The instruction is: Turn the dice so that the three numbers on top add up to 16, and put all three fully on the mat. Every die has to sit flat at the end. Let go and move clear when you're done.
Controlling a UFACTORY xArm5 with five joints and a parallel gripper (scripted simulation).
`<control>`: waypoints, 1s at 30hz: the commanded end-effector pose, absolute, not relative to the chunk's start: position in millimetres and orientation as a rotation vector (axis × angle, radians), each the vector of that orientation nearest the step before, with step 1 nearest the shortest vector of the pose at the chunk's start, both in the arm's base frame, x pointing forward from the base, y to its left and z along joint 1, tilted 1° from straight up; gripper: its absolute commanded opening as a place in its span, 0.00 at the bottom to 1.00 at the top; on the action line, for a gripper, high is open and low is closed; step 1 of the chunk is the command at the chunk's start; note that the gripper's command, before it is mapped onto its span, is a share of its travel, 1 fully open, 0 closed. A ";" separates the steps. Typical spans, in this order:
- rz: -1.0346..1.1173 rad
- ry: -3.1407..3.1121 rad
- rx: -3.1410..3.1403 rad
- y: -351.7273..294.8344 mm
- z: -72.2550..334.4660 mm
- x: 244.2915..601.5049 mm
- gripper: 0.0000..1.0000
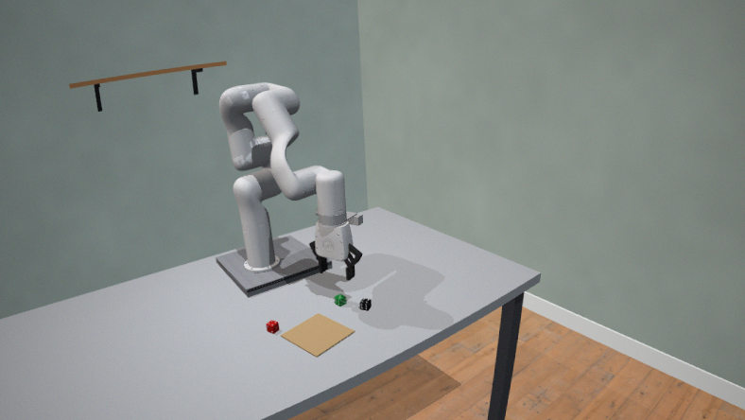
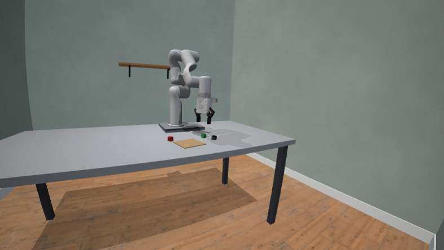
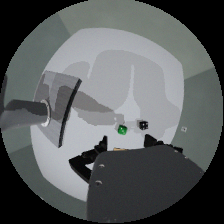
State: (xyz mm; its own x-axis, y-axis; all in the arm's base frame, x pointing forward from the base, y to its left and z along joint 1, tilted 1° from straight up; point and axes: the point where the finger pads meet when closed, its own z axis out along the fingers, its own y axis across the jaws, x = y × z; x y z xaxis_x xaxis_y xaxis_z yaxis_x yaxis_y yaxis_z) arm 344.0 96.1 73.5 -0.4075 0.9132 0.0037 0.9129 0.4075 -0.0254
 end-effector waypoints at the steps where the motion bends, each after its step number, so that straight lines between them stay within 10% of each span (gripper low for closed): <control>1: 0.027 -2.470 -1.920 96.3 72.1 345.0 1.00; 15: 0.028 -2.351 -2.066 96.1 70.2 344.8 1.00; 16: 0.028 -2.351 -2.066 96.1 70.2 344.8 0.42; 30: 0.028 -2.351 -2.066 96.1 70.2 344.8 0.42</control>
State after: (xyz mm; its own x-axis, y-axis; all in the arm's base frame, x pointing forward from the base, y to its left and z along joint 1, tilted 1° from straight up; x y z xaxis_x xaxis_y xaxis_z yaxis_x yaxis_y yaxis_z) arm 343.6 95.8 69.2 -0.1285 0.9917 -0.0036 0.9914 0.1284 -0.0248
